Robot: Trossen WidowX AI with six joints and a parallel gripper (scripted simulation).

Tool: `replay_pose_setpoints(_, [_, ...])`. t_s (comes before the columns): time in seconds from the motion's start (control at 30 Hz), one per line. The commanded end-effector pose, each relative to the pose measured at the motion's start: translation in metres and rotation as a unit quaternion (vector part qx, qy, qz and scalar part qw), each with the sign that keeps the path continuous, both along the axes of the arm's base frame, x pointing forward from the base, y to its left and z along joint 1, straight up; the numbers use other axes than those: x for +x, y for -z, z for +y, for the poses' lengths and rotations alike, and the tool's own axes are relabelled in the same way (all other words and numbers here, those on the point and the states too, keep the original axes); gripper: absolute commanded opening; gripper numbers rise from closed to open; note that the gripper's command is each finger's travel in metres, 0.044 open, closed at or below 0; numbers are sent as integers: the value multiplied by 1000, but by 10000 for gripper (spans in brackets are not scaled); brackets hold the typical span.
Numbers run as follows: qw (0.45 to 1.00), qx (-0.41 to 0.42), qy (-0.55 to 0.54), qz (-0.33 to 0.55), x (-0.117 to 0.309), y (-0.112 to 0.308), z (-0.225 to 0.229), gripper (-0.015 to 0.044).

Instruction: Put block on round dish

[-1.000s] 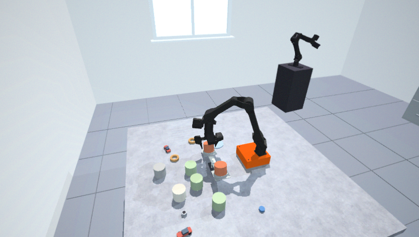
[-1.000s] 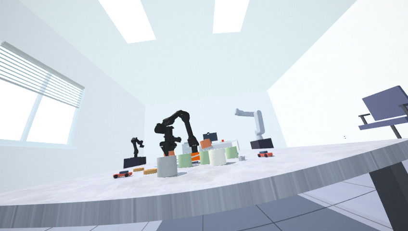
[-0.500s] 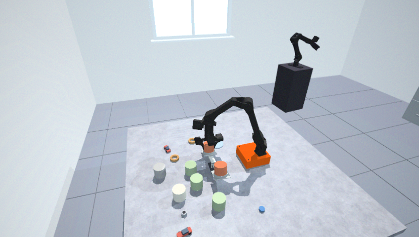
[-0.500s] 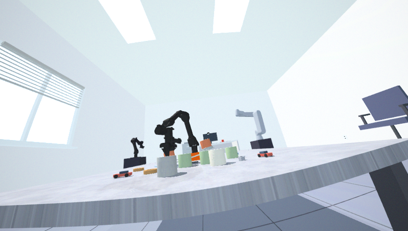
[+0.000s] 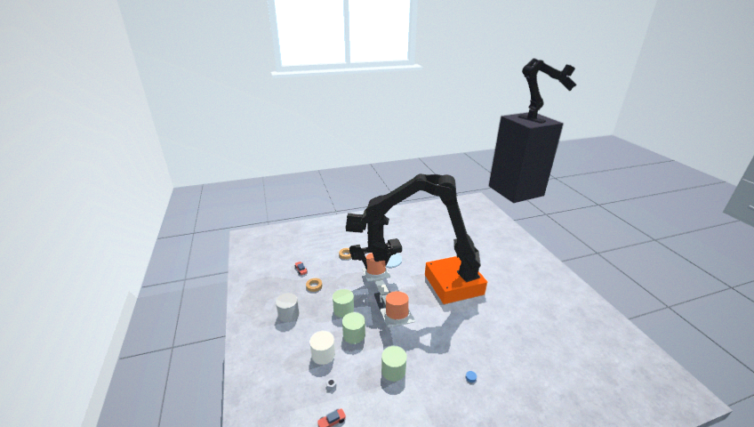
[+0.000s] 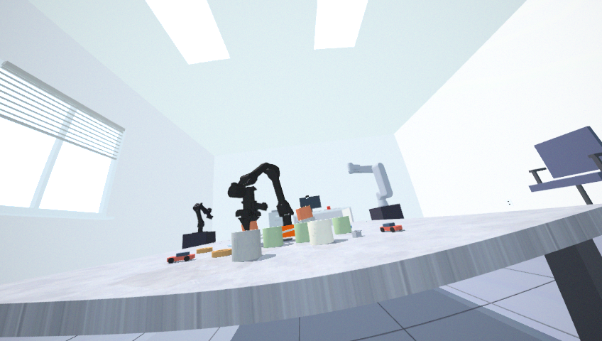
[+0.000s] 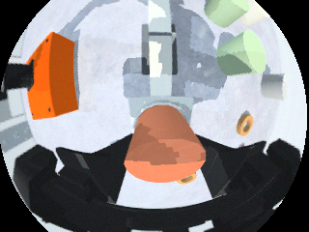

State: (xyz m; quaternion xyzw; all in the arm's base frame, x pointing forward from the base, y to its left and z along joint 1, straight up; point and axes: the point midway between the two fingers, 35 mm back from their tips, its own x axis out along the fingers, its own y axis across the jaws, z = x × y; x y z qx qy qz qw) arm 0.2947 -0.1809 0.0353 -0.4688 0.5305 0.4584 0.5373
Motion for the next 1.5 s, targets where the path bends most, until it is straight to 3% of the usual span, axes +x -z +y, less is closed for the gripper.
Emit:
replay_pose_setpoints(0.0, [1000,-5,-1,-3,2,-9,-2,0])
replay_pose_setpoints(1.47, [1000,-5,-1,-3,5,-65,-4,0])
